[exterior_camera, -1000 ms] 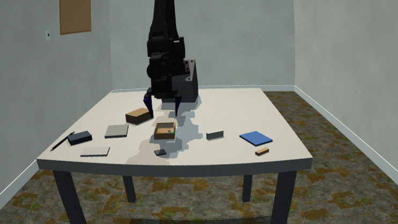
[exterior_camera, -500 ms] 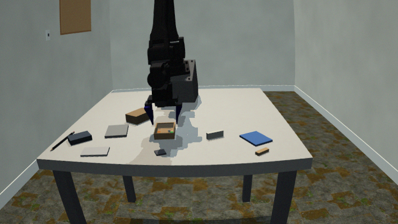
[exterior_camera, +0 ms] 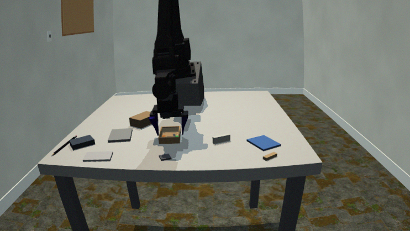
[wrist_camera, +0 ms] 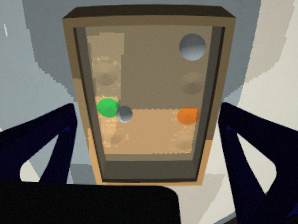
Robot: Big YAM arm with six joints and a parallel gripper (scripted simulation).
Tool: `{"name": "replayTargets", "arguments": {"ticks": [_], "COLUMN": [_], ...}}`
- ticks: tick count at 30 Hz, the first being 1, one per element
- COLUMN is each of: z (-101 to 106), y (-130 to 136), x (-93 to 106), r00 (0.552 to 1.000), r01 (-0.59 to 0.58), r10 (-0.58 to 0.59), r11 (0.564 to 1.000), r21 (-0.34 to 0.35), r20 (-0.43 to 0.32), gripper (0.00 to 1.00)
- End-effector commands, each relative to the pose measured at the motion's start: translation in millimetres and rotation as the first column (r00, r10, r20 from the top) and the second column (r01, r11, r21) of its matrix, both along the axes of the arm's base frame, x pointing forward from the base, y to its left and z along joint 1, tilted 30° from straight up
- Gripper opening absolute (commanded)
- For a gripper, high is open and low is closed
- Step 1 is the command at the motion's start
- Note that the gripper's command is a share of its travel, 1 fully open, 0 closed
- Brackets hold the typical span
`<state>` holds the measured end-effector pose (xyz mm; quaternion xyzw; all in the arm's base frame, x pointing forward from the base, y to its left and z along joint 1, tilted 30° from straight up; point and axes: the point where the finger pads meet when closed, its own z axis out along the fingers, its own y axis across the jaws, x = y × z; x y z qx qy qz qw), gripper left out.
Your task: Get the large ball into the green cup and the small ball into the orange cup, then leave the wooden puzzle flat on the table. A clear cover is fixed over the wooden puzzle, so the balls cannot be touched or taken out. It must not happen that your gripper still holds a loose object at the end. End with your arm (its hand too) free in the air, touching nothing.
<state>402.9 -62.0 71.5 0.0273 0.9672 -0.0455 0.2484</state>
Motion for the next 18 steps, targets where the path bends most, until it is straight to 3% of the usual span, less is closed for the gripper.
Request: {"name": "replayTargets", "arguments": {"ticks": [1, 8, 12, 18], "z": [4.4, -2.5, 6.3, 3.7], "y": [-4.8, -5.4, -5.9, -6.0], "x": [6.4, 7.7, 11.4, 11.5], "r00": [1.0, 1.0, 0.999, 0.999], "r01": [-0.005, -0.004, -0.004, -0.004], "r10": [0.005, 0.004, 0.005, 0.005], "r11": [1.0, 1.0, 1.0, 1.0], "r21": [-0.01, -0.009, -0.012, -0.012], "r20": [0.031, 0.022, 0.046, 0.041], "gripper": [0.87, 0.87, 0.87, 0.87]}}
